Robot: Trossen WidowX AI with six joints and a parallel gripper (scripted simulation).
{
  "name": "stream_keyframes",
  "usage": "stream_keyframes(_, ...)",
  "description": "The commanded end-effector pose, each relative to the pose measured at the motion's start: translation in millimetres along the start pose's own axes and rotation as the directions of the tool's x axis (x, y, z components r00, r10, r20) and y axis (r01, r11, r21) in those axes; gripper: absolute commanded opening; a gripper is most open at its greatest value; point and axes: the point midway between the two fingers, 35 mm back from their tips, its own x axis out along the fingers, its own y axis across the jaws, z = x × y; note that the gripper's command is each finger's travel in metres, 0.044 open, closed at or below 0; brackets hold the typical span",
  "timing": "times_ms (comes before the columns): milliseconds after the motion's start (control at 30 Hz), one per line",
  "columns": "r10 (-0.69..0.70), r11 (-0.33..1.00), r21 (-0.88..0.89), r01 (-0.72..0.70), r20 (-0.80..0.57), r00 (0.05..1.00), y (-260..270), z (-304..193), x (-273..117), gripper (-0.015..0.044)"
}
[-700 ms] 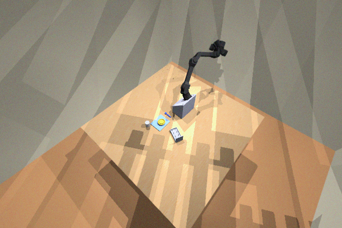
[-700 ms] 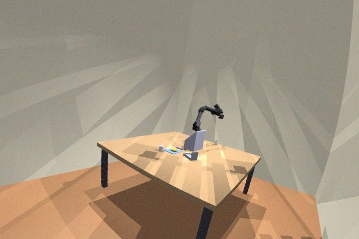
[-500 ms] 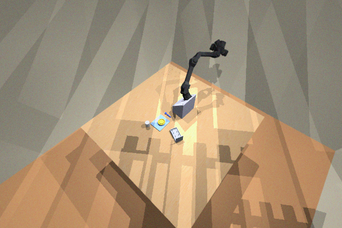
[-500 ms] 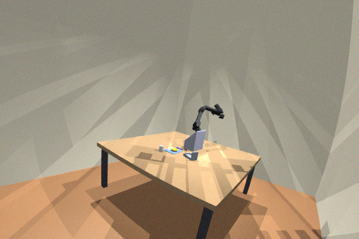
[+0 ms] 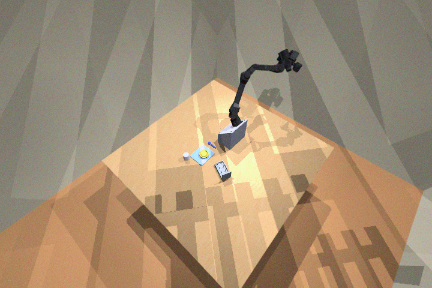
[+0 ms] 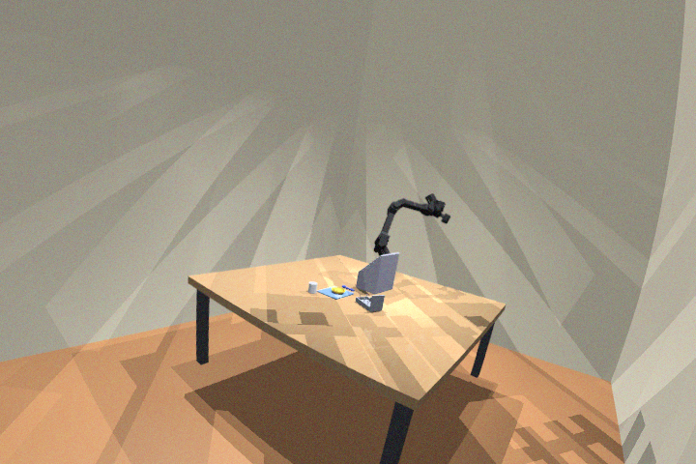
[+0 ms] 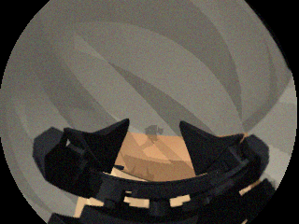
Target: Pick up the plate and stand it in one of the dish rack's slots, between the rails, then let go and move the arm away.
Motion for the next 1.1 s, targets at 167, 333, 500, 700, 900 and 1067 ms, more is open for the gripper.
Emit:
stream_keyframes(167,-0.237,0.971,0.067,0.228,0.211,0.948,-66.1,54.9,-100.1,0.0400)
stream_keyframes(333,-0.362,0.932,0.118,0.342,0.308,0.880,-97.4,75.8,-162.5,0.0400)
stream_keyframes(500,-0.482,0.876,0.185,0.446,0.389,0.785,-124.8,89.1,-229.8,0.0400)
stream_keyframes(700,-0.615,0.785,0.281,0.552,0.456,0.643,-151.5,93.9,-314.7,0.0400)
stream_keyframes(900,-0.730,0.673,0.390,0.629,0.489,0.478,-170.6,86.1,-401.6,0.0400)
stream_keyframes(1067,-0.808,0.568,0.488,0.663,0.486,0.334,-180.5,68.9,-475.0,0.0400)
